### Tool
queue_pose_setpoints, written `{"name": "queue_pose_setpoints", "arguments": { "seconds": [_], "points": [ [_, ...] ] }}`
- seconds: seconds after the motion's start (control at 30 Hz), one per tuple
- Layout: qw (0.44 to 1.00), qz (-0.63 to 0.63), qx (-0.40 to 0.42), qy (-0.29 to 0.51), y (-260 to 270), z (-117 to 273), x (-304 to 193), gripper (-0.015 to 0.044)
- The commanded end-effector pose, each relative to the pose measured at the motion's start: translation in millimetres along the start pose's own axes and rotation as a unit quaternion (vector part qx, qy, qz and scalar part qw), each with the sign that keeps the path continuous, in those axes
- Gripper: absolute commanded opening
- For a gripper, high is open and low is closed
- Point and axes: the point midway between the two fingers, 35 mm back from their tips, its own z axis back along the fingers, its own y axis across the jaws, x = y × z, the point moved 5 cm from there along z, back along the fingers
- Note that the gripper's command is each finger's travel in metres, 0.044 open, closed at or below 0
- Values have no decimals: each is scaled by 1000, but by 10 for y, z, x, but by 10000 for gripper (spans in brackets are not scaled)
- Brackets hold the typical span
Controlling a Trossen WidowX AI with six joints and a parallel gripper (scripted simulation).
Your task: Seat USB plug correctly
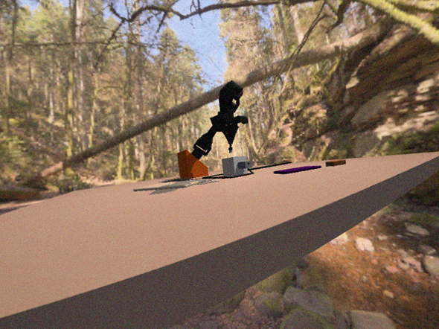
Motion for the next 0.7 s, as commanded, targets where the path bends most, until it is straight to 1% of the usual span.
{"name": "queue_pose_setpoints", "arguments": {
  "seconds": [0.0, 0.67],
  "points": [
    [1000, 0, 0, 2, 0, -5, -1, 0],
    [1000, -1, 0, 10, 2, -28, -6, 0]
  ]
}}
